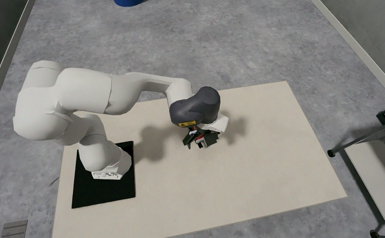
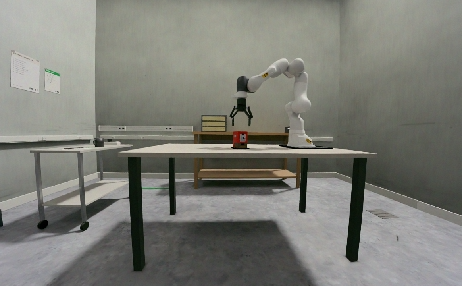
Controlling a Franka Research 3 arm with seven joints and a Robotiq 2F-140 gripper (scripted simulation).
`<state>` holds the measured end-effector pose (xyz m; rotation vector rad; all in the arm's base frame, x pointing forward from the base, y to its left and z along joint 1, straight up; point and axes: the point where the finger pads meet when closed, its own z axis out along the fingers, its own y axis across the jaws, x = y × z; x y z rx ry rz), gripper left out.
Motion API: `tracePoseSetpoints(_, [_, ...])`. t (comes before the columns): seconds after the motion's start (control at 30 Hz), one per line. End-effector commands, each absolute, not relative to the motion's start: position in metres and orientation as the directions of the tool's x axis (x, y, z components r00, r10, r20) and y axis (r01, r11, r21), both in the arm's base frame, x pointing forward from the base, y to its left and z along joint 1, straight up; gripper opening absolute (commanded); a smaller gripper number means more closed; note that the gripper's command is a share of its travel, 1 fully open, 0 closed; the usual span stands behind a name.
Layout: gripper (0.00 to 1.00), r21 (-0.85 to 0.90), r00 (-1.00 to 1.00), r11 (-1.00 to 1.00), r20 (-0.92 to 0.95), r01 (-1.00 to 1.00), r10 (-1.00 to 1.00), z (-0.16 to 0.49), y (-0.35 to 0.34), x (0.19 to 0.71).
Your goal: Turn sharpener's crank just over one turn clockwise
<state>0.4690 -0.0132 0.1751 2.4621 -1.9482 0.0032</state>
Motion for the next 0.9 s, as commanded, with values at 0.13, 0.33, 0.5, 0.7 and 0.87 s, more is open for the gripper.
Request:
tracePoseSetpoints(0.13, [0.1,0.0,0.246,-0.246,0.003,-0.969,-0.969,0.1762,-0.013,0.4691])
tracePoseSetpoints(0.33, [0.1,0.0,0.246,-0.246,0.003,-0.969,-0.969,0.1762,-0.013,0.4691])
tracePoseSetpoints(0.5, [0.1,0.0,0.246,-0.246,0.003,-0.969,-0.969,0.1762,-0.013,0.4691])
tracePoseSetpoints(0.7, [0.1,0.0,0.246,-0.246,0.003,-0.969,-0.969,0.1762,-0.013,0.4691])
tracePoseSetpoints(0.87, [0.1,0.0,0.246,-0.246,0.003,-0.969,-0.969,0.1762,-0.013,0.4691])
